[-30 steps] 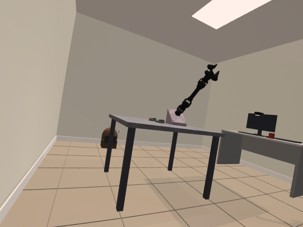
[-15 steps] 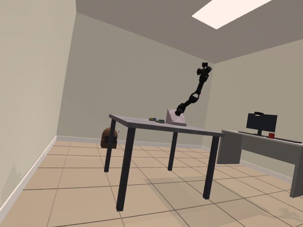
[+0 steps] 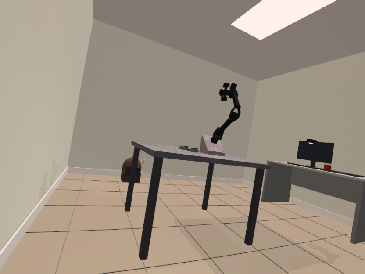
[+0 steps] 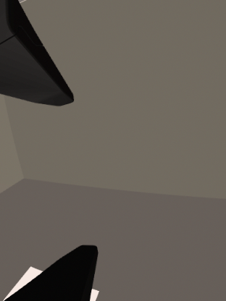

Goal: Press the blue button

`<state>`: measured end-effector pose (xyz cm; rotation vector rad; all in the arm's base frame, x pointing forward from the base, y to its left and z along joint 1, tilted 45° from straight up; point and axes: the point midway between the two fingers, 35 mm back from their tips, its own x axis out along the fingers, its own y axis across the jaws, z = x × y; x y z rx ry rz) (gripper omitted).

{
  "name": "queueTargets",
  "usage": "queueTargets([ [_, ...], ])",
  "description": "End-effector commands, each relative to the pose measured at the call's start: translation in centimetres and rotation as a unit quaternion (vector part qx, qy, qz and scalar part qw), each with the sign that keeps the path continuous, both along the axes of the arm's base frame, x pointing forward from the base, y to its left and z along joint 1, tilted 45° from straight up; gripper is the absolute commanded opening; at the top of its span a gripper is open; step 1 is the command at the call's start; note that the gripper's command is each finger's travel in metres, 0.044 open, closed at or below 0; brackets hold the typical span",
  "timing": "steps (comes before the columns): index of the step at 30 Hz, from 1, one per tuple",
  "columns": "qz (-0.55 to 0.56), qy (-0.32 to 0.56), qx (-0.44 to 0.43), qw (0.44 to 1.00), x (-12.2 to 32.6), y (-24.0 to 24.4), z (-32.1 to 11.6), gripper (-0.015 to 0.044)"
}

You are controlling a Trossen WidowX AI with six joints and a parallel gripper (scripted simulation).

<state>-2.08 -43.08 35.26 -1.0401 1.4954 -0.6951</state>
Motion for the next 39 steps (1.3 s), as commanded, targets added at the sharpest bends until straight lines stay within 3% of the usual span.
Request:
queueTargets([
  [1, 0.037, -0.047, 0.087, 0.994, 4.1, -1.6, -6.1, 0.04],
  [11, 0.086, -0.121, 0.313, 0.938, 14.4, -0.1, -20.6, 0.04],
  [22, 0.066, -0.123, 0.567, 0.812, 23.1, 9.6, -35.1, 0.04],
  [29, 0.0, -0.069, 0.709, 0.702, 25.5, 19.3, -42.5, 0.04],
  [35, -0.09, 0.013, 0.796, 0.599, 24.8, 28.4, -46.9, 0.04],
  [39, -0.094, 0.017, 0.798, 0.595, 24.7, 28.8, -47.0, 0.04],
])
